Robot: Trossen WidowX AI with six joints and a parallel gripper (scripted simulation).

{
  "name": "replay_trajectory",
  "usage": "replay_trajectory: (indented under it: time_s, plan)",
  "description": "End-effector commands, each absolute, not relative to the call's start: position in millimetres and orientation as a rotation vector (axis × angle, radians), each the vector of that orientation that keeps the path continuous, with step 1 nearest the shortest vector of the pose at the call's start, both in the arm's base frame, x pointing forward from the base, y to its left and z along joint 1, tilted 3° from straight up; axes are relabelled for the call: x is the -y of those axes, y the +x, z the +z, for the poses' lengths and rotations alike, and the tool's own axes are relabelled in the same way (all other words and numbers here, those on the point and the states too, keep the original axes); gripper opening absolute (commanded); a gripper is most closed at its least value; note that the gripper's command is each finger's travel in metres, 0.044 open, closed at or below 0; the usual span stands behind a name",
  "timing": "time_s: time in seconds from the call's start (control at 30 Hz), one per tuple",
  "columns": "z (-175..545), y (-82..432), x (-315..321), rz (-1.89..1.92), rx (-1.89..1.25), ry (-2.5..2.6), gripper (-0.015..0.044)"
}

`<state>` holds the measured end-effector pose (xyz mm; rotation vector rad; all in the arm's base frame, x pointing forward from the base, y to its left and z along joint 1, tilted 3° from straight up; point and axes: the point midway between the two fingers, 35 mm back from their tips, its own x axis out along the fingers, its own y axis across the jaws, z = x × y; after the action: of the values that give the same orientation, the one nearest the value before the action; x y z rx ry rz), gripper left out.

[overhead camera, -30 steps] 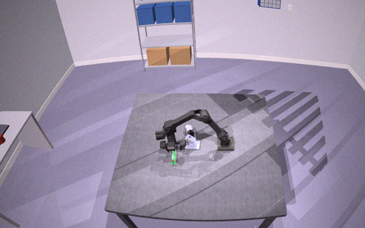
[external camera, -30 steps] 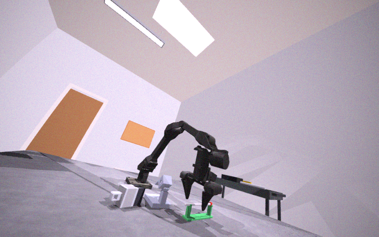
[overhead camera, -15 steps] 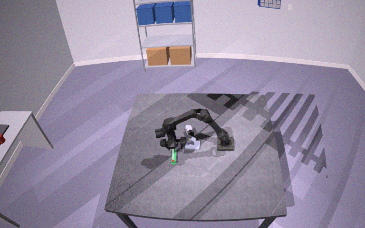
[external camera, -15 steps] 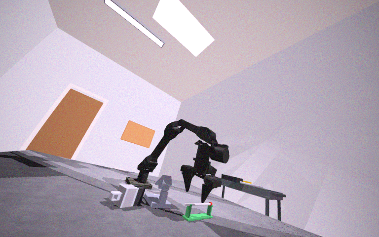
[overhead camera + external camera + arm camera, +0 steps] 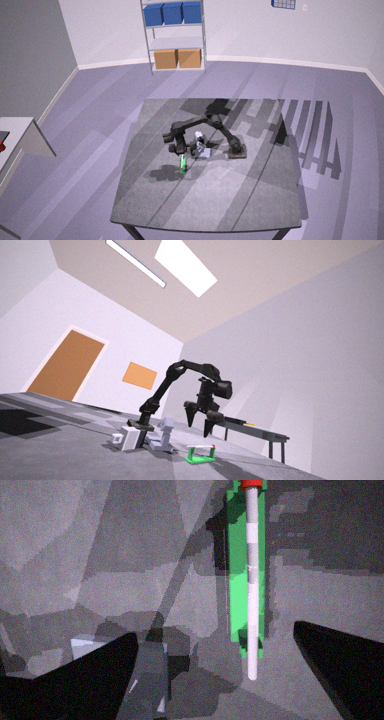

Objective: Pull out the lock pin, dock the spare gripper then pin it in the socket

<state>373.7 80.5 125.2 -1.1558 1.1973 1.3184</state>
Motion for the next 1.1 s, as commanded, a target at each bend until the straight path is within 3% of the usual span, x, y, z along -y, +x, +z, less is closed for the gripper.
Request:
replay_trajectory:
  time_s: [0.0,0.73,1.07]
  plan:
    - [136,373,-81,1.317,-1.196,-1.156,0.0440]
    - [190,363,-79,1.245,-1.144,-1.172,0.0440]
    - [185,347,5,0.193,-1.370,-0.620,0.0440]
